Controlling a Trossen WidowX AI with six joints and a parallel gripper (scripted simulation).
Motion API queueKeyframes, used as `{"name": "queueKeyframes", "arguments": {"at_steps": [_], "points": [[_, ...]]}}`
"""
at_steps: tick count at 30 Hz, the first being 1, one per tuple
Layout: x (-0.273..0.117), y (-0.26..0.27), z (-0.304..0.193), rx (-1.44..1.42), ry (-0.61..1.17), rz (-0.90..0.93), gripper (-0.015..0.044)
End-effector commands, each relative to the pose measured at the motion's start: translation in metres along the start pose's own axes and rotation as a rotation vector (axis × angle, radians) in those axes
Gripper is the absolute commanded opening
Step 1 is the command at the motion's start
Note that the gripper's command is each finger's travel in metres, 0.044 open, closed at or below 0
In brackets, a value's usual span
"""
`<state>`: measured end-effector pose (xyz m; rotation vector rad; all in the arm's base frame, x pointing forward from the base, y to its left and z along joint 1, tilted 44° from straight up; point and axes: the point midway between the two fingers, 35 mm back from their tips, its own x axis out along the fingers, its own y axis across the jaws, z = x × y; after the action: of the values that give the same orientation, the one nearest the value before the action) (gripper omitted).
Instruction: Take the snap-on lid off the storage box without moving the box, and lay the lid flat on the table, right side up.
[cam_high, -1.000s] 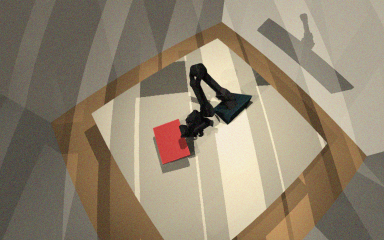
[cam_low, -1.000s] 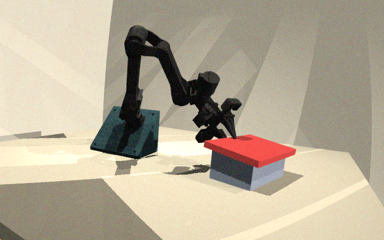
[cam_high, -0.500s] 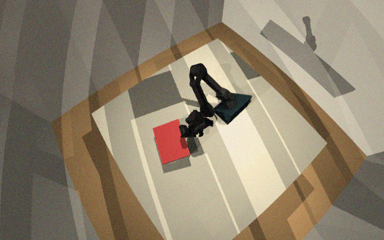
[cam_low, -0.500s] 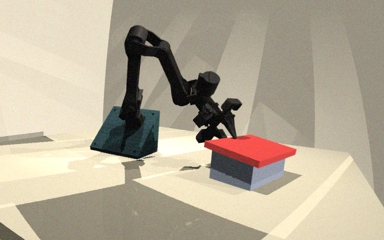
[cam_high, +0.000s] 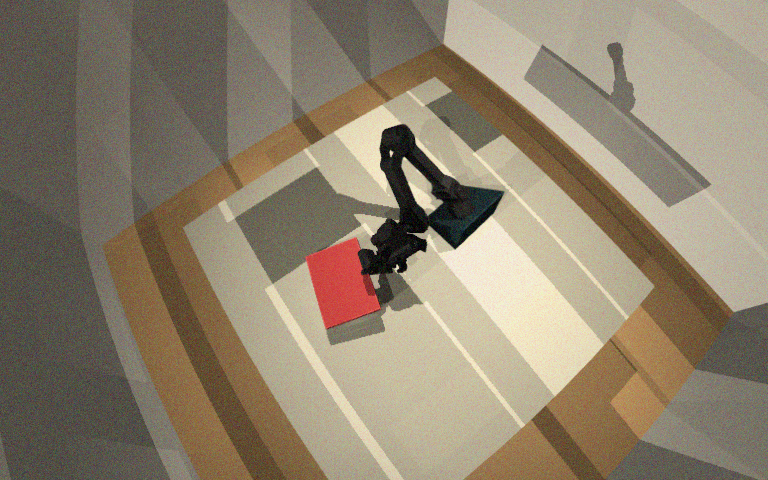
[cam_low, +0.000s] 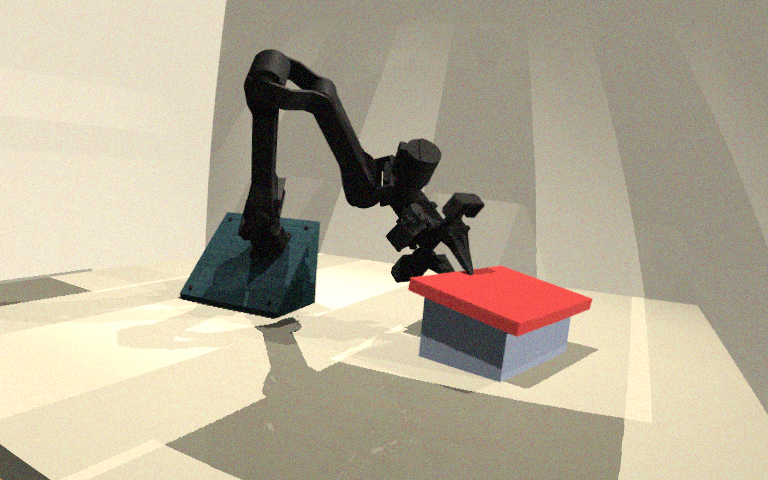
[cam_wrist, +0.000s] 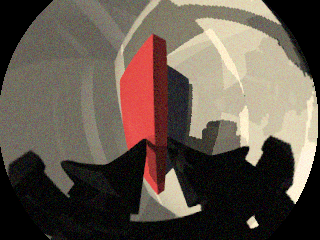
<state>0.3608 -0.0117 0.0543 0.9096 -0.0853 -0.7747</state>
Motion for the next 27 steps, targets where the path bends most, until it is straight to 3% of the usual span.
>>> {"name": "queueKeyframes", "arguments": {"at_steps": [1, 27], "points": [[-0.005, 0.008, 0.0, 0.008, 0.0, 0.009, 0.0], [-0.02, 0.04, 0.0, 0.009, 0.0, 0.009, 0.0]]}}
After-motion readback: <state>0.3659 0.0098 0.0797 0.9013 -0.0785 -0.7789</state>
